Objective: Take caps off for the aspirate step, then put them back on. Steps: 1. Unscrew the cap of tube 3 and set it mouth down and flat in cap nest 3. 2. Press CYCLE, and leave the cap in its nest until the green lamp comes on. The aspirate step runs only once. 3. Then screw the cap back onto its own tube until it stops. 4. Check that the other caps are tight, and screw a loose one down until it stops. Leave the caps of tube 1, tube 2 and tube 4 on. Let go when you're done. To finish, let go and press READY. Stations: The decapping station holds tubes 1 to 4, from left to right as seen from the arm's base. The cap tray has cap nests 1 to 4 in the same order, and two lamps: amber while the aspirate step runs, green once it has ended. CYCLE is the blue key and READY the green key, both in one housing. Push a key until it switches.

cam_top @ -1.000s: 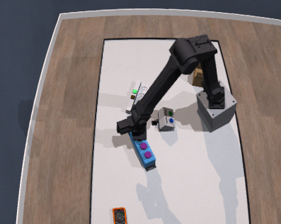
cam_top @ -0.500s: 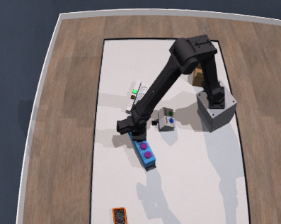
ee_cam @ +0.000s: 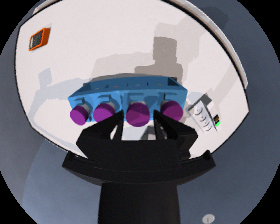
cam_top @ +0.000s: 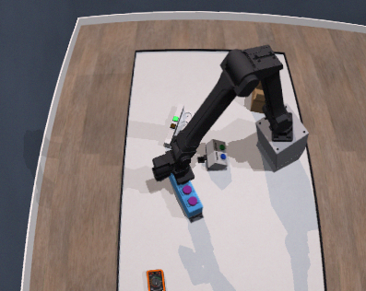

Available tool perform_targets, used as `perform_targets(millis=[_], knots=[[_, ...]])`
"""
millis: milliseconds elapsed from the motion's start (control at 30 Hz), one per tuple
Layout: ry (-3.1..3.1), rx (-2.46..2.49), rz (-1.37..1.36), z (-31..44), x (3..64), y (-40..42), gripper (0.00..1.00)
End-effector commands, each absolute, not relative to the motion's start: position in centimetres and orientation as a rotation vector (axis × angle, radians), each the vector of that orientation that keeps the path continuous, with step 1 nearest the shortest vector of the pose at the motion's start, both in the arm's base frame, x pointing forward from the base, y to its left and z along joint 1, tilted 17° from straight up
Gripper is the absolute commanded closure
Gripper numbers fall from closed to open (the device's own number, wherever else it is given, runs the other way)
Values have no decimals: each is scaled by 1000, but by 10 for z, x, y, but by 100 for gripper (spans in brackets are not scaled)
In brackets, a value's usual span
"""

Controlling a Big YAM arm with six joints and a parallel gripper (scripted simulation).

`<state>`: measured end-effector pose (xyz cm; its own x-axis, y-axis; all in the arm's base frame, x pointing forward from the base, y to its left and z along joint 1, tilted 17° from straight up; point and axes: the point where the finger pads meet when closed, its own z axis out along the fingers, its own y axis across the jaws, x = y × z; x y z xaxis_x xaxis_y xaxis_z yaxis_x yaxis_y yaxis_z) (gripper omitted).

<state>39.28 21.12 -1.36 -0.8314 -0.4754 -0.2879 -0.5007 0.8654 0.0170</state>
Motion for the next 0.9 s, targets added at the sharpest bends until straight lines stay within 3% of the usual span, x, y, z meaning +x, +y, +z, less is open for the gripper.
perform_targets(millis=[0, 200, 600, 633, 867], knots=[[2651, -985, 108, -6, 405, 219, 51], [2543, -1233, 67, -6, 405, 224, 51], [2550, -1242, 66, -9, 399, 223, 51], [2558, -1210, 64, -6, 401, 218, 100], [2558, -1210, 64, -6, 401, 218, 100]])
